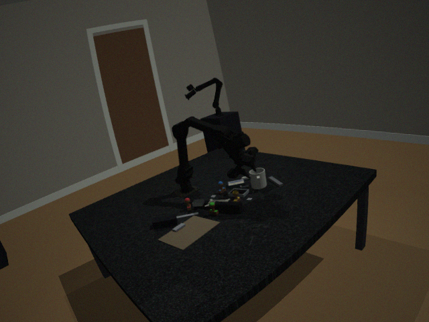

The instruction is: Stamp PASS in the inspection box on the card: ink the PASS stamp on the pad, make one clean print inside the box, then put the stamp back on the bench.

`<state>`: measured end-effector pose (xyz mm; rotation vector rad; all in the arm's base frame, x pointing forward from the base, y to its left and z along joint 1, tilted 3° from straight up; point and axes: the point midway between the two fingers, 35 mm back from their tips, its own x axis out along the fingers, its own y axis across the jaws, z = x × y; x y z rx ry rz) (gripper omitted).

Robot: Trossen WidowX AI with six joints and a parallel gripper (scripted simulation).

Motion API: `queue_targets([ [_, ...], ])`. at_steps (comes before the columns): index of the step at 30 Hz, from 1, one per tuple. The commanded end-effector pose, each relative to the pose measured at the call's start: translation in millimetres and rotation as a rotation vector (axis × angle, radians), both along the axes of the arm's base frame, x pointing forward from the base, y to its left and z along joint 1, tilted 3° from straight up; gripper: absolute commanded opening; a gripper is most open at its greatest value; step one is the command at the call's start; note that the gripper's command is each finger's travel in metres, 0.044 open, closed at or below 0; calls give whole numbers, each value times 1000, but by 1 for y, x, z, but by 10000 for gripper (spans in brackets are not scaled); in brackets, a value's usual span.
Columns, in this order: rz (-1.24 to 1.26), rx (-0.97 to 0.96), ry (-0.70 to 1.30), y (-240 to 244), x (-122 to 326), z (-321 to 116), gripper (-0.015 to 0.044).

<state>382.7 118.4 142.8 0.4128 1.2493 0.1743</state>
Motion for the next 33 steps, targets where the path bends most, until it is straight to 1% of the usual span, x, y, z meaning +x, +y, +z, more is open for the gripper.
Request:
queue_targets([
  [1,-6,-129,24,-58,9,-2,211],
  [6,7,-303,107,-148,4,2,211],
  [10,40,-409,209,-216,-18,7,211],
  [12,55,-435,248,-236,-30,9,211],
  [22,57,-438,253,-239,-31,8,211],
  [33,57,-438,253,-241,-29,-10,211],
])
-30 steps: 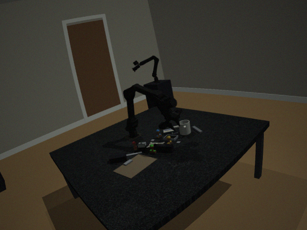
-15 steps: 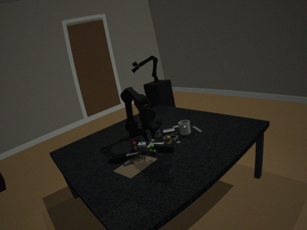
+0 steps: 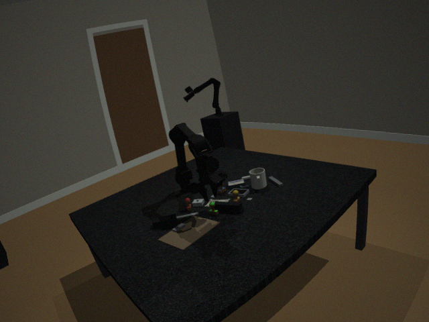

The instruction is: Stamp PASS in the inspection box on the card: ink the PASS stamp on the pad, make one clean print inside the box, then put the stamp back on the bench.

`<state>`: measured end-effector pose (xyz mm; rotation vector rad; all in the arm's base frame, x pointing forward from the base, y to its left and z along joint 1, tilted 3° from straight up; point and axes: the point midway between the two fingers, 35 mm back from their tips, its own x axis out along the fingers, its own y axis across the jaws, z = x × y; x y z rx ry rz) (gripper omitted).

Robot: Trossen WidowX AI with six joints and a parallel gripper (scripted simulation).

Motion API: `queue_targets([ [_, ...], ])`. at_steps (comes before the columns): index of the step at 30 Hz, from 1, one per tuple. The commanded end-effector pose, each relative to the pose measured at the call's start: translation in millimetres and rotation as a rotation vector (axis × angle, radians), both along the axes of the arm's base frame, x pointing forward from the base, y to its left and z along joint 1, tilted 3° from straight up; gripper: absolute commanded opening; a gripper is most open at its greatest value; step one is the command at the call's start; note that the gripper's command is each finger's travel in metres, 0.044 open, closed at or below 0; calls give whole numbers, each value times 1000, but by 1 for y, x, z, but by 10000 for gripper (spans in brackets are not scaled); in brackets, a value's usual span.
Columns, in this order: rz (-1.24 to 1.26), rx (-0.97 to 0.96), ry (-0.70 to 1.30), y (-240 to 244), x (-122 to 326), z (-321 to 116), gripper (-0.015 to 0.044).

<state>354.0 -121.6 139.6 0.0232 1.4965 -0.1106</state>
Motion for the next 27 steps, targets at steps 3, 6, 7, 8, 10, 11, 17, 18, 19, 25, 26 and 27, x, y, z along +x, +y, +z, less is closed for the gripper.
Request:
queue_targets([
  [3,4,-1,7,-1,0,-11,211],
  [6,4,-1,7,-1,0,-16,211],
  [7,4,-1,7,-1,0,-18,211],
  [8,4,-1,7,-2,0,-20,211],
  [10,4,-1,7,-2,1,-23,211],
  [11,4,-1,7,-2,1,-25,211],
  [17,4,-1,7,-2,1,-34,211],
  [18,4,-1,7,-2,1,-36,211],
  [19,4,-1,7,-3,1,-38,211],
  [25,4,-1,7,-3,0,-48,211],
  [26,4,-1,7,-3,0,-49,211],
  [27,4,-1,7,-3,0,-51,211],
])
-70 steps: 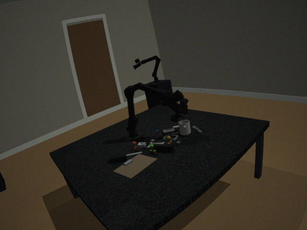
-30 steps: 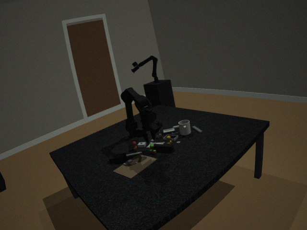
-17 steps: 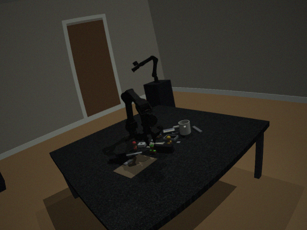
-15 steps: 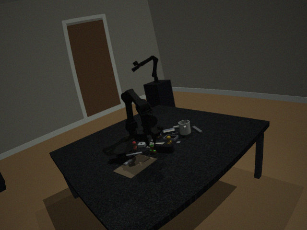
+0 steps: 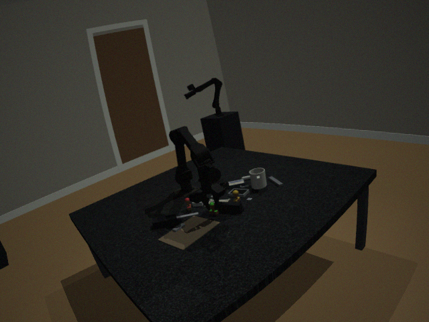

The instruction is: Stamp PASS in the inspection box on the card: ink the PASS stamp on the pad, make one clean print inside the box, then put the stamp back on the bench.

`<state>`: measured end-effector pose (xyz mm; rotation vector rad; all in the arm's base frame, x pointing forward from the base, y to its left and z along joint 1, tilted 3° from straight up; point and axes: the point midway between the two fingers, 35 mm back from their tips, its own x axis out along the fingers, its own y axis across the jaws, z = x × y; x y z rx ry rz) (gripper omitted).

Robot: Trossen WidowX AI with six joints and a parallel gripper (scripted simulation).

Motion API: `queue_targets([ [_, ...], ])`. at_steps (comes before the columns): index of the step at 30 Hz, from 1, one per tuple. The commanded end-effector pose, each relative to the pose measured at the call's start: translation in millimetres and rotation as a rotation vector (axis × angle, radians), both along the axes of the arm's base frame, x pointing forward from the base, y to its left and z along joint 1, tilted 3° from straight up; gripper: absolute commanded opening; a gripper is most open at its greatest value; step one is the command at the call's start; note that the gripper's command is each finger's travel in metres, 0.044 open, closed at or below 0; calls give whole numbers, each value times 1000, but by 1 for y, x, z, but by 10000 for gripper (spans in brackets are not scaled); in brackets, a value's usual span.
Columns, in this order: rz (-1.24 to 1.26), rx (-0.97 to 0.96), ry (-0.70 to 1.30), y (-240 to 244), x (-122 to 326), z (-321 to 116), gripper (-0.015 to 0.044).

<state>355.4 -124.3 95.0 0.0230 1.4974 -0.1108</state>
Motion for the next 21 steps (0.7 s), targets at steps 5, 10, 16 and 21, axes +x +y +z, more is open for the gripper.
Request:
queue_targets([
  [5,4,-1,6,0,-2,-14,211],
  [10,4,-1,6,0,-2,-17,211],
  [16,4,-1,6,0,-2,-17,211],
  [21,4,-1,6,0,-2,-17,211],
])
